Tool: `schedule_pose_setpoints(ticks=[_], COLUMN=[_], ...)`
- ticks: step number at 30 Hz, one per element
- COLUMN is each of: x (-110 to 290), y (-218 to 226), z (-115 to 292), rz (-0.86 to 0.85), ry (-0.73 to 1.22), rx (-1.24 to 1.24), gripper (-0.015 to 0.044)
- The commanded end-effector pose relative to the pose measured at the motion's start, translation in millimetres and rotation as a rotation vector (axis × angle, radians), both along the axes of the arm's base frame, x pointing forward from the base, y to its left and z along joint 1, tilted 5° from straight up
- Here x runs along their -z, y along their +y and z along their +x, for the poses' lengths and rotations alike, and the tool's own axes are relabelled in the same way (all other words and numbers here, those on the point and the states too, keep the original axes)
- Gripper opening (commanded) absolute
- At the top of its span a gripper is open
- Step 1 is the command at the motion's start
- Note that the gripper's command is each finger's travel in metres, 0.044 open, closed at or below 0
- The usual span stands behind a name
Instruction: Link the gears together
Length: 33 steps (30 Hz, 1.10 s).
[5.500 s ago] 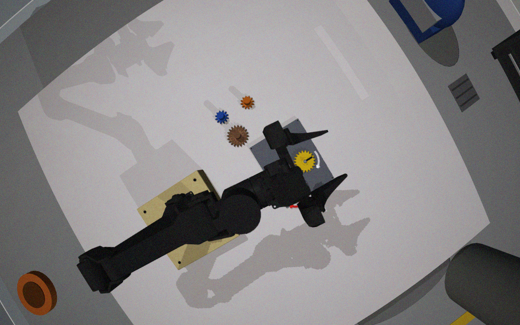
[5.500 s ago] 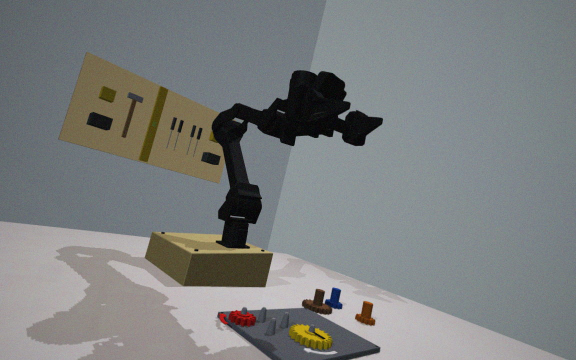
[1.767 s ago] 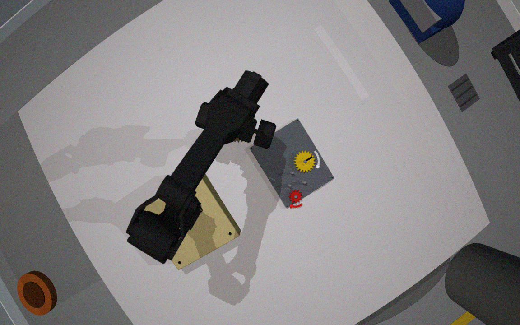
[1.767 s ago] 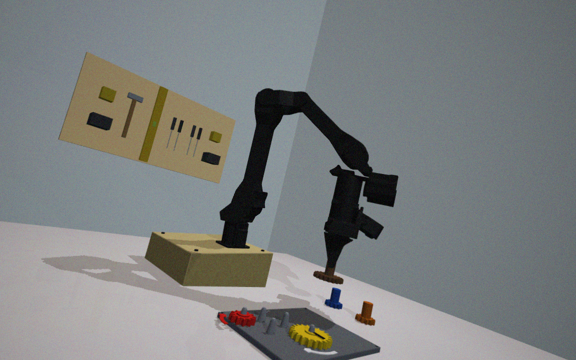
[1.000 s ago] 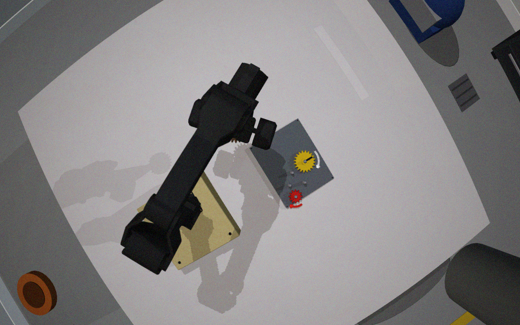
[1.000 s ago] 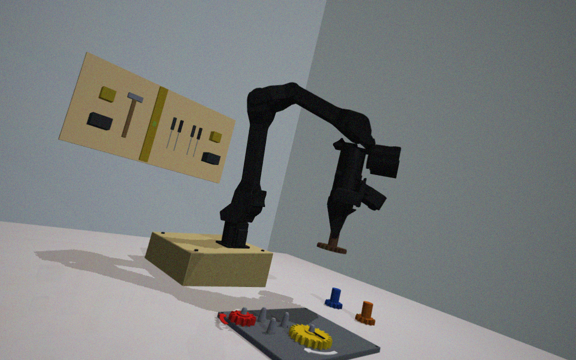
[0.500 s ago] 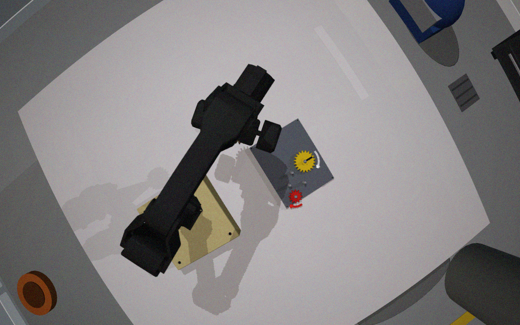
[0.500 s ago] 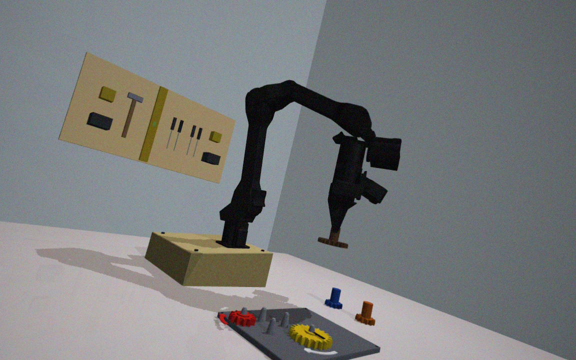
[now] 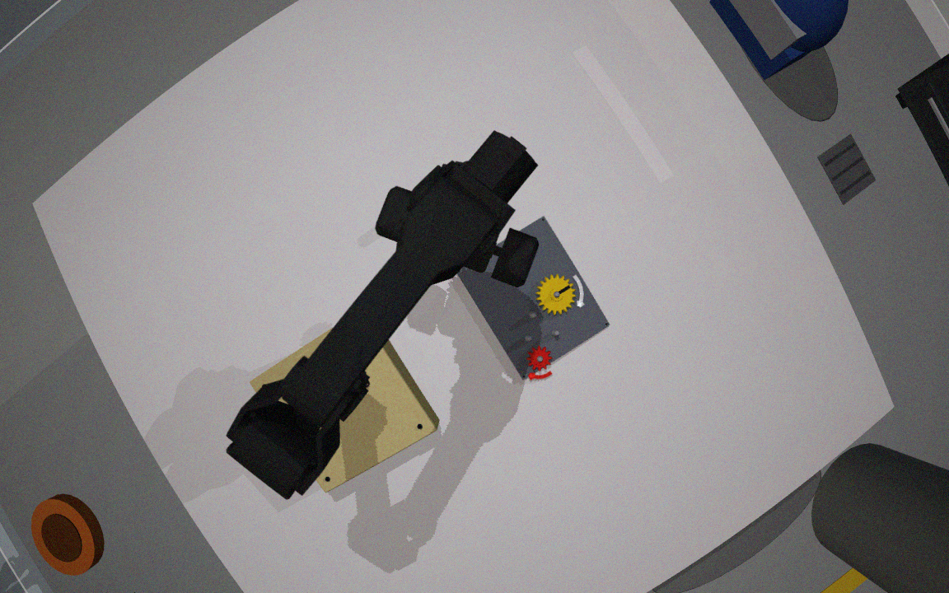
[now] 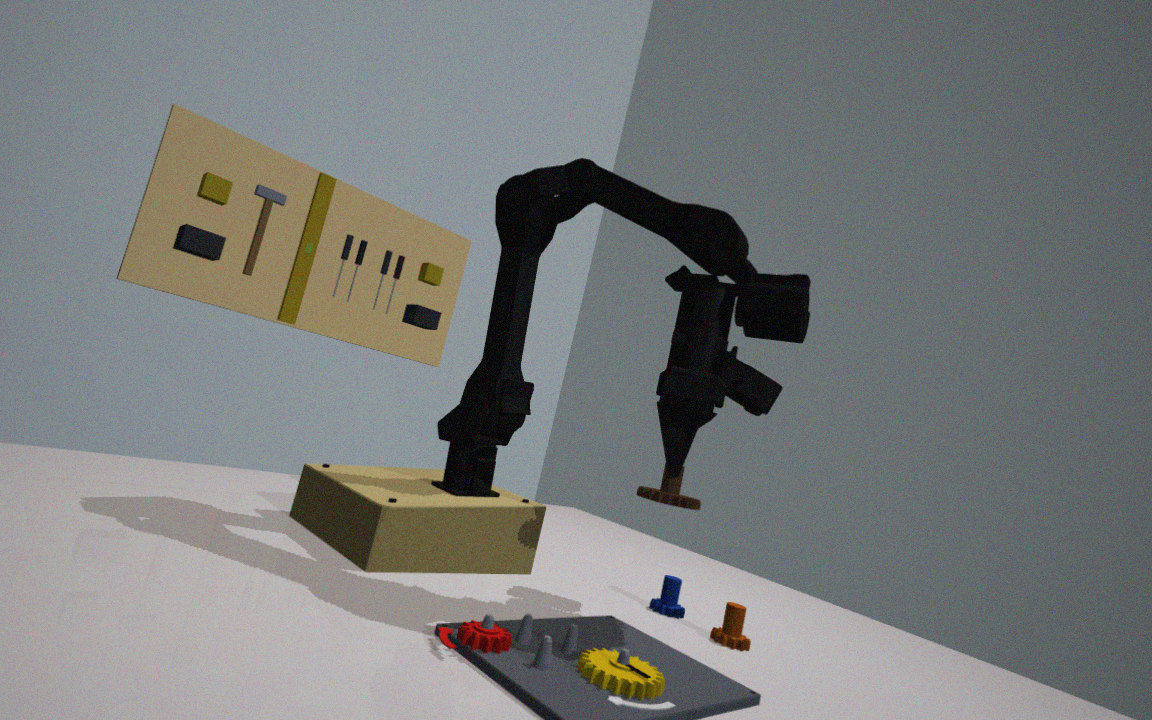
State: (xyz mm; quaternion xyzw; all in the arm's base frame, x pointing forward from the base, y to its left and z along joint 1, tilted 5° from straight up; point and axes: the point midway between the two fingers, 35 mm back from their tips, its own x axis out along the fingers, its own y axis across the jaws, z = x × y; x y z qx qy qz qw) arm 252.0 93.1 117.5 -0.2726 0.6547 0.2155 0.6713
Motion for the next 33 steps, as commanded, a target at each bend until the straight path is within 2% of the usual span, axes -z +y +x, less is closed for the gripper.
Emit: schedule_pose_setpoints(ticks=[1,33], x=[3,21], y=[-5,-64], z=[5,44], rz=[0.000,-0.002], ry=[0.002,0.003], rx=[0.002,0.000], gripper=[0.0000,0.0000])
